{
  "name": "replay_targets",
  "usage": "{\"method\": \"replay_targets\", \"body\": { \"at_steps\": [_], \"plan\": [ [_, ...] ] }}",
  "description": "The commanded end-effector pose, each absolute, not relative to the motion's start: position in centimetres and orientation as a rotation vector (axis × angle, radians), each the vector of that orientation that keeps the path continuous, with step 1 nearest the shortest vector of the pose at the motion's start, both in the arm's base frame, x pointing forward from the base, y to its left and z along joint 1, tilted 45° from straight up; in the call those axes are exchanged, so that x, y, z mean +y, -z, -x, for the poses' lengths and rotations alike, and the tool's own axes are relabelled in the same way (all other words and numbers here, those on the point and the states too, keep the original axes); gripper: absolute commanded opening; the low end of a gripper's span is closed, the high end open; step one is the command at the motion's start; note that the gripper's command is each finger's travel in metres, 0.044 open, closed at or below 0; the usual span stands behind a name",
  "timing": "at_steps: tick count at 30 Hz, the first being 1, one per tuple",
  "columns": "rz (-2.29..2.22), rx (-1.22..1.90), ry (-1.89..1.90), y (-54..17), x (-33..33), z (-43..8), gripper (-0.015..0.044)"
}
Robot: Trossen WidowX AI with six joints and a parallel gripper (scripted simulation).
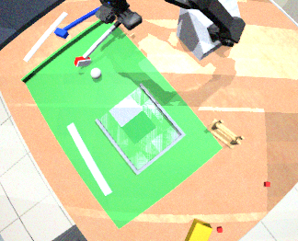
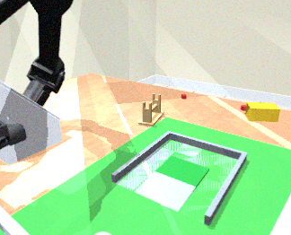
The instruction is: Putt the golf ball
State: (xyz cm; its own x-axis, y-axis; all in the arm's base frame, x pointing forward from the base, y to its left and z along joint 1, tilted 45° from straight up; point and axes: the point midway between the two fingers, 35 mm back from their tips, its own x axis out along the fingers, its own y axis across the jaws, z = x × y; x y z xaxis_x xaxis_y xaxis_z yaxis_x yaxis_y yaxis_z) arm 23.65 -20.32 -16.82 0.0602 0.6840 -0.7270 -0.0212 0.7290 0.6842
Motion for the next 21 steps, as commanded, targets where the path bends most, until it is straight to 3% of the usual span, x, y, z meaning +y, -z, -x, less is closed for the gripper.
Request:
{"method": "replay_targets", "body": {
  "at_steps": [1,10,21],
  "plan": [
    [-0.590,1.420,-0.582,17.7,-21.1,-23.6,0.0000],
    [-0.594,1.425,-0.581,16.9,-20.3,-23.7,0.0000],
    [-0.599,1.420,-0.588,8.4,-11.1,-23.4,0.0000]
  ]
}}
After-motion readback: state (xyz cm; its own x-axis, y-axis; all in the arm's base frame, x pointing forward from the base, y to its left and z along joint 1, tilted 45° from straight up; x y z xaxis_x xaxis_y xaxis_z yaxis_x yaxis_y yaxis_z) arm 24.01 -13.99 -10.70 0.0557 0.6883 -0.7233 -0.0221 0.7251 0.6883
